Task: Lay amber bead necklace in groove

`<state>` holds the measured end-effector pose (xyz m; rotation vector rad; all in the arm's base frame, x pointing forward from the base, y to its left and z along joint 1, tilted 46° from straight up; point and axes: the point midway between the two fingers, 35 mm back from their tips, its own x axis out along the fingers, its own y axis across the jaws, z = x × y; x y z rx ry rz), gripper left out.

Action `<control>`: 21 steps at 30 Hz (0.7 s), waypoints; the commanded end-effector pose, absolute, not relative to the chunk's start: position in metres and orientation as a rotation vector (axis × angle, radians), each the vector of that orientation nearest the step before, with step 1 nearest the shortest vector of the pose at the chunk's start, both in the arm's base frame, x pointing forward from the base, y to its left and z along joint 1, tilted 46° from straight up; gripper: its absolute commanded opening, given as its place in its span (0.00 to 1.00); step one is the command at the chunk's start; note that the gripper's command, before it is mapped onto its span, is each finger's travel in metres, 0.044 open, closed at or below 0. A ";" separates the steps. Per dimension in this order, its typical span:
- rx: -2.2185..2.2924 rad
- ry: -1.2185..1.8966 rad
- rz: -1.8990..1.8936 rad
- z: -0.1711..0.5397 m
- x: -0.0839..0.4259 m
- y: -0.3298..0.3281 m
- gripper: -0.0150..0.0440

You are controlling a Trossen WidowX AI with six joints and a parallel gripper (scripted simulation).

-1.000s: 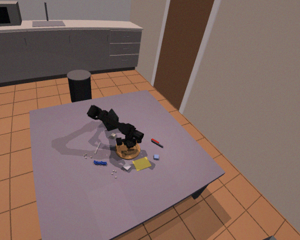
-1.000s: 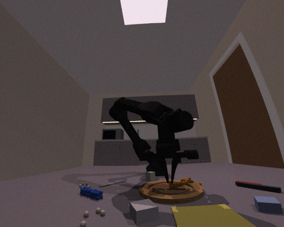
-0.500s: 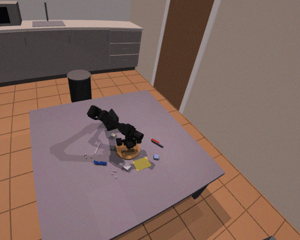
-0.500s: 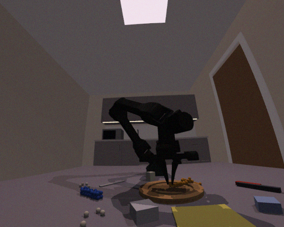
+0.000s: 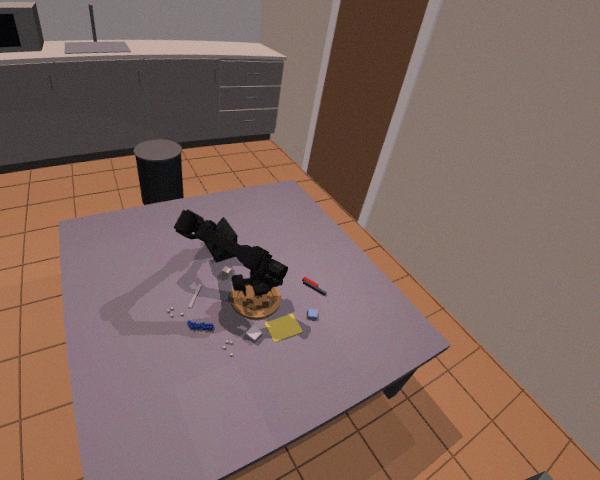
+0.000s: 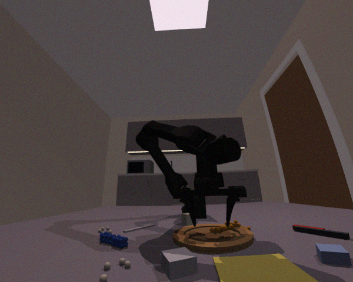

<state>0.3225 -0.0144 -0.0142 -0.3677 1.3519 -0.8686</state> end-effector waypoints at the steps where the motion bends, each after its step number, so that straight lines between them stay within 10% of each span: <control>1: -0.362 1.350 -0.868 -0.006 0.323 -0.005 1.00; 21: -0.363 1.351 -0.868 -0.005 0.322 -0.004 1.00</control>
